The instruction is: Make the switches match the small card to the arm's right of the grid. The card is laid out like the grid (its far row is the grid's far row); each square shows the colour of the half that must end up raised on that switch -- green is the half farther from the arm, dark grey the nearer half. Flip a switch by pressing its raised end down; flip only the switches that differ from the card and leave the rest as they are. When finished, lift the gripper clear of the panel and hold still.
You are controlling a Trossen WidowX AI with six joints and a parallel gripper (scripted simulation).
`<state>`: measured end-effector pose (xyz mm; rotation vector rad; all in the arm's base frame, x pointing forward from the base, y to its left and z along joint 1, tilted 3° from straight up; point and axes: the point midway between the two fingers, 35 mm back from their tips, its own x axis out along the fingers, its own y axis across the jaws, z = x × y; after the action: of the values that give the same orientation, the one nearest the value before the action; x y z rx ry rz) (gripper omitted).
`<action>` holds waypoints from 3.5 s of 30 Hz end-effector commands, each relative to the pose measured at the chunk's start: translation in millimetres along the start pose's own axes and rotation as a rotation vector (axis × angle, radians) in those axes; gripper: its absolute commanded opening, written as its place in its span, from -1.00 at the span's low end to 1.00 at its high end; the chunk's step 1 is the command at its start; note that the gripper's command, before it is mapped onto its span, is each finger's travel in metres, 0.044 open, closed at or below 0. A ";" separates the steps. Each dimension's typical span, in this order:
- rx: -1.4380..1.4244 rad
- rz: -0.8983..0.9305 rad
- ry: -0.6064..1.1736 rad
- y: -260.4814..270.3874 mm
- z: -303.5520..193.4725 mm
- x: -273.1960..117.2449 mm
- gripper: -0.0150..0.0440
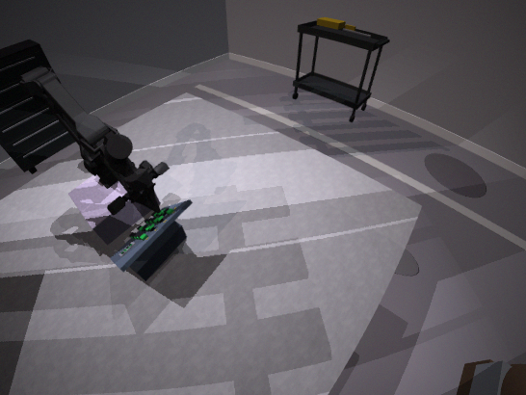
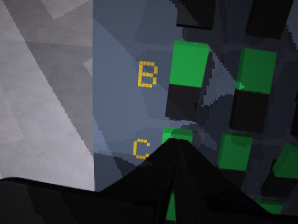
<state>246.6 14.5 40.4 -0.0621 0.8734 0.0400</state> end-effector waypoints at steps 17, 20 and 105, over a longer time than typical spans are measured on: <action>0.000 0.001 -0.013 0.4 1.9 -38.0 -0.49; -0.001 0.002 -0.021 0.2 -1.7 -58.8 -0.49; -0.007 -0.005 -0.049 -88.9 -21.2 -2.3 -0.49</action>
<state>234.0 -75.3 32.4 -0.0729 0.8237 0.0448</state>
